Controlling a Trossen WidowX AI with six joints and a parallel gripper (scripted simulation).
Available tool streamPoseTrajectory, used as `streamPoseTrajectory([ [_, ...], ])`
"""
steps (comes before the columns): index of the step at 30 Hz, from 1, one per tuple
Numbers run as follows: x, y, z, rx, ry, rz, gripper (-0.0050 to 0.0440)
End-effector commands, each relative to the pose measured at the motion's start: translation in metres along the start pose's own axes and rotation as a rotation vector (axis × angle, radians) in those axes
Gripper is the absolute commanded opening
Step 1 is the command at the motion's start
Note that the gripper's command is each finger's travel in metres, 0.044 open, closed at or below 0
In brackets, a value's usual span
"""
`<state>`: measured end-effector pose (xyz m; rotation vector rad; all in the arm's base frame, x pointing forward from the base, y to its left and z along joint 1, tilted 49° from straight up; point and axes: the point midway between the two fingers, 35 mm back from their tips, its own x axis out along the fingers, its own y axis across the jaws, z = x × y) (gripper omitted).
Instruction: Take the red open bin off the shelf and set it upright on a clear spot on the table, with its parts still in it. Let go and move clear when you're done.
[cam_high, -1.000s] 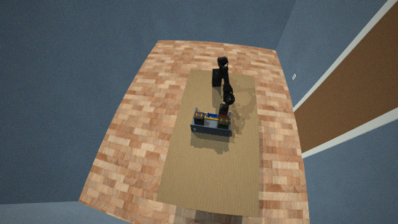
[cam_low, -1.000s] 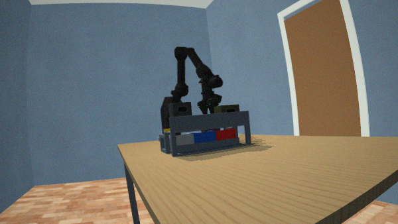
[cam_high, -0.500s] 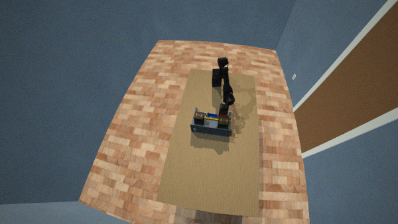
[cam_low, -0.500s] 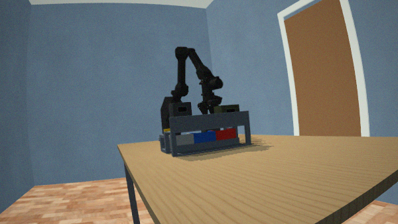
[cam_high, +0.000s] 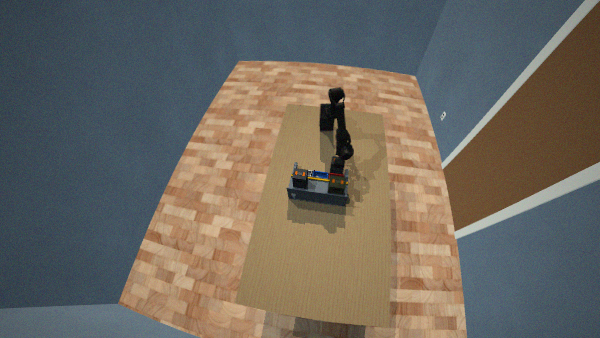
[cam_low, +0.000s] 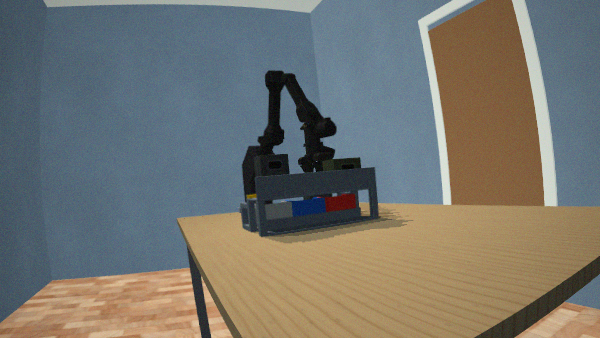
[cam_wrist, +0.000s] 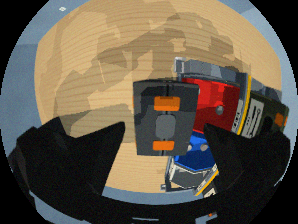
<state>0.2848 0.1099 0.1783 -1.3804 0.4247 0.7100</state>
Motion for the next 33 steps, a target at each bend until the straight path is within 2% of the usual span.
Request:
streamPoseTrajectory([
  [1,-0.003,-0.005,0.002,-0.002,-0.01,-0.017,0.044],
  [33,0.015,-0.005,0.001,-0.003,-0.009,-0.017,0.044],
])
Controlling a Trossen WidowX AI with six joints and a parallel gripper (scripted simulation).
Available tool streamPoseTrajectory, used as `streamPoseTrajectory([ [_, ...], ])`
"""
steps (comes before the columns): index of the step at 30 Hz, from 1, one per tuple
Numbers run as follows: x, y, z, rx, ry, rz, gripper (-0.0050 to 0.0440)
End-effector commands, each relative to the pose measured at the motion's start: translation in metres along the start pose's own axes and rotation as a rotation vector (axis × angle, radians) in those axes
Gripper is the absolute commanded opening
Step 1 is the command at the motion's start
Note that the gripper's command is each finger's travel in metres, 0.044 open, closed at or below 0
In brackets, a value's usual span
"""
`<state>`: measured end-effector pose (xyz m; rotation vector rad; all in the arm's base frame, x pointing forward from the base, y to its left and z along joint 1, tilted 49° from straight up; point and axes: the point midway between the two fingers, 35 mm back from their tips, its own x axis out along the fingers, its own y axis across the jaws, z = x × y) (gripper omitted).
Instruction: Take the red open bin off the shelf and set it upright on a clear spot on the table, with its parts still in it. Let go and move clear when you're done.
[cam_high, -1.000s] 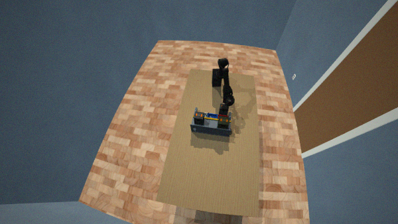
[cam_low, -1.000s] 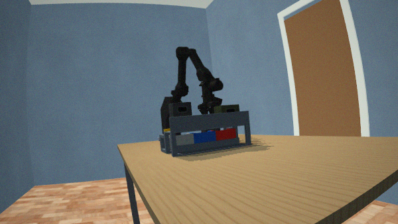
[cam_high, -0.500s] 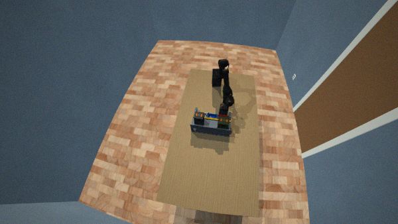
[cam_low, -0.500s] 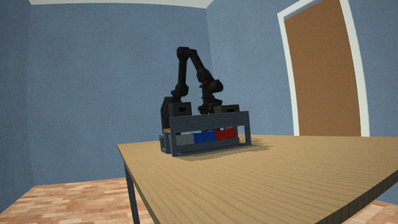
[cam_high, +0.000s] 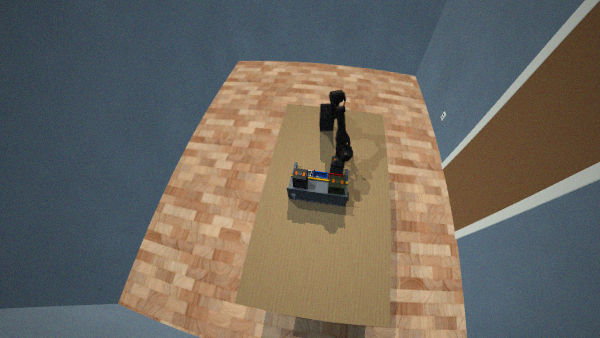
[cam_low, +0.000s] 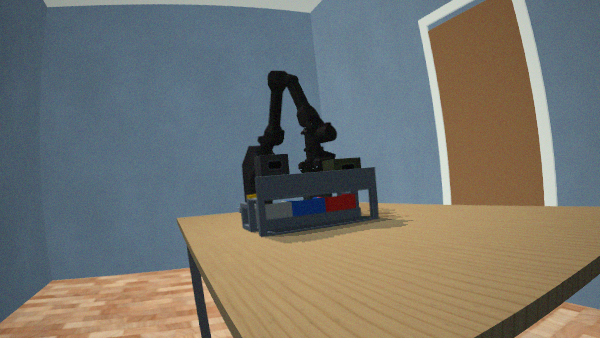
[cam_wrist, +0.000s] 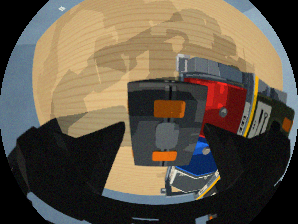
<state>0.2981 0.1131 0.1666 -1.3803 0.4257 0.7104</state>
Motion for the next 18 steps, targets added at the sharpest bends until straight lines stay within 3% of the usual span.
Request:
streamPoseTrajectory([
  [1,-0.0028,-0.0051,0.0018,-0.003,-0.01,-0.018,0.044],
  [18,0.0064,-0.0052,0.0019,-0.003,-0.01,-0.018,0.044],
])
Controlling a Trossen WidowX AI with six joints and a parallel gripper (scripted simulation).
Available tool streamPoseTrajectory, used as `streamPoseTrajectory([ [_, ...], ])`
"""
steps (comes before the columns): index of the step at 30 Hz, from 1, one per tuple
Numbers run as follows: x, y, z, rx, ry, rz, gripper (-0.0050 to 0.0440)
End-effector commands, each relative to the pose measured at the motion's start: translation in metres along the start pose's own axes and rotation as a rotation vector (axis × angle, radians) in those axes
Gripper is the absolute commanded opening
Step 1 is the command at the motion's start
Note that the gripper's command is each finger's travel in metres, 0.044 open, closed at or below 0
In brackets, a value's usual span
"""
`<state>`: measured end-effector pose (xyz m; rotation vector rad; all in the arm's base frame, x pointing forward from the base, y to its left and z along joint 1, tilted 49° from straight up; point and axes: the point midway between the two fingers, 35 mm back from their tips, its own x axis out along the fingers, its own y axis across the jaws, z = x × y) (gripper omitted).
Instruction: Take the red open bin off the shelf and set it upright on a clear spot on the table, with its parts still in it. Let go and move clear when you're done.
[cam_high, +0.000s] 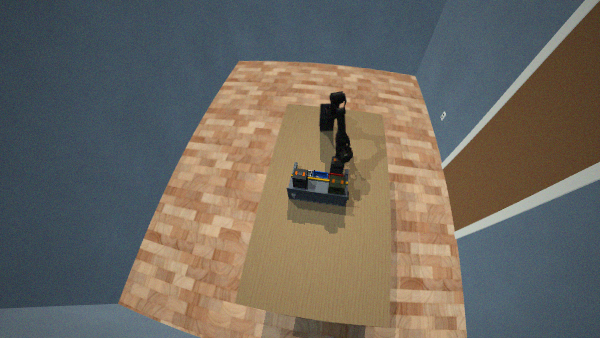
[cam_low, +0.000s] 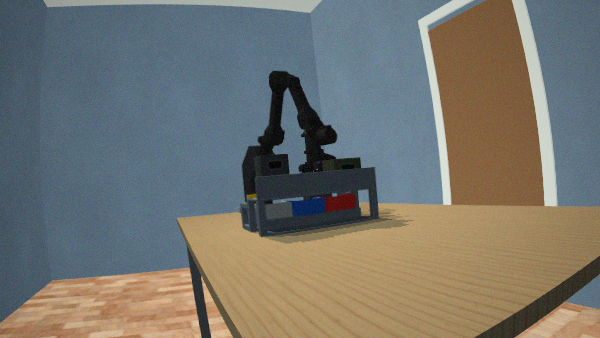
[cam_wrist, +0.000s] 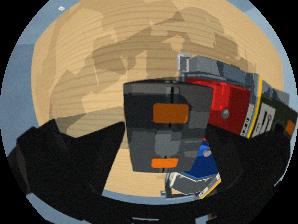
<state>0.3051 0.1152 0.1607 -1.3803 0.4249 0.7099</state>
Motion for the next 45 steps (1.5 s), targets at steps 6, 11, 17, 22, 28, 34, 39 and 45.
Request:
streamPoseTrajectory([
  [6,-0.003,-0.005,0.002,-0.003,-0.009,-0.017,0.044],
  [11,0.011,-0.004,0.002,-0.003,-0.009,-0.017,0.044],
  [17,0.011,-0.004,0.002,-0.003,-0.009,-0.017,0.044],
  [22,0.011,-0.004,0.002,-0.003,-0.009,-0.017,0.044],
  [28,0.01,-0.005,0.002,0.002,-0.006,-0.019,0.0],
  [34,0.01,-0.005,0.002,0.002,-0.006,-0.019,0.0],
  [39,0.01,-0.005,0.002,0.002,-0.006,-0.019,0.0],
  [45,0.01,-0.004,0.002,0.001,-0.006,-0.017,0.0],
])
